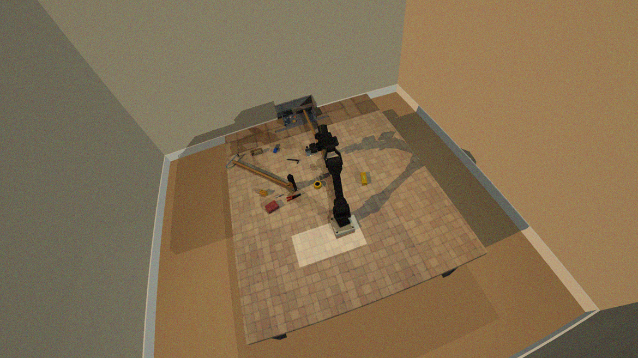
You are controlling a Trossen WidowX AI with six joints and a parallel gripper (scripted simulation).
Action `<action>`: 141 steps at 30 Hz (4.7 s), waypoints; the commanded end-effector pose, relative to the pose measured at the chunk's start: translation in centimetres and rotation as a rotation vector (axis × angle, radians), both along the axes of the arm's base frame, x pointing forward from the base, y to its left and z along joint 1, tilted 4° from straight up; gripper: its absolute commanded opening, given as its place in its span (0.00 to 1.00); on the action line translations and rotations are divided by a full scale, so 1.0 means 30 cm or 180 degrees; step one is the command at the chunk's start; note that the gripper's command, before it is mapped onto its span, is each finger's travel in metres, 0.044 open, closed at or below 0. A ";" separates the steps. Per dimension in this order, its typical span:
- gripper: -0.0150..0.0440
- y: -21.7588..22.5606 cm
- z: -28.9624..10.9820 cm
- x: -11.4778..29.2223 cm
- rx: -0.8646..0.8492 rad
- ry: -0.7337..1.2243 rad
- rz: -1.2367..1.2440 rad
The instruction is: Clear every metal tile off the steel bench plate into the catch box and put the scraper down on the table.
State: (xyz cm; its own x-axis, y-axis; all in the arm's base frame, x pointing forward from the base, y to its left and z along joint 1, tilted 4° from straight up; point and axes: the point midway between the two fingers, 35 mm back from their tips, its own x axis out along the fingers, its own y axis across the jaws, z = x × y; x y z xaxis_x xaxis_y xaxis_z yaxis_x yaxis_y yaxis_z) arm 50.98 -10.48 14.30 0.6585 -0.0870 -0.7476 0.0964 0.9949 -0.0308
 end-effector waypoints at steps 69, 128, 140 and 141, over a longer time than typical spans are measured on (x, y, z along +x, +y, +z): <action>0.25 0.014 0.028 -0.376 -0.0009 -0.0039 0.0002; 0.79 0.059 -0.051 -0.603 -0.0002 0.0004 -0.0022; 1.00 0.065 0.015 -0.657 0.0000 0.0012 -0.0022; 1.00 0.066 0.022 -0.663 0.0000 0.0013 -0.0022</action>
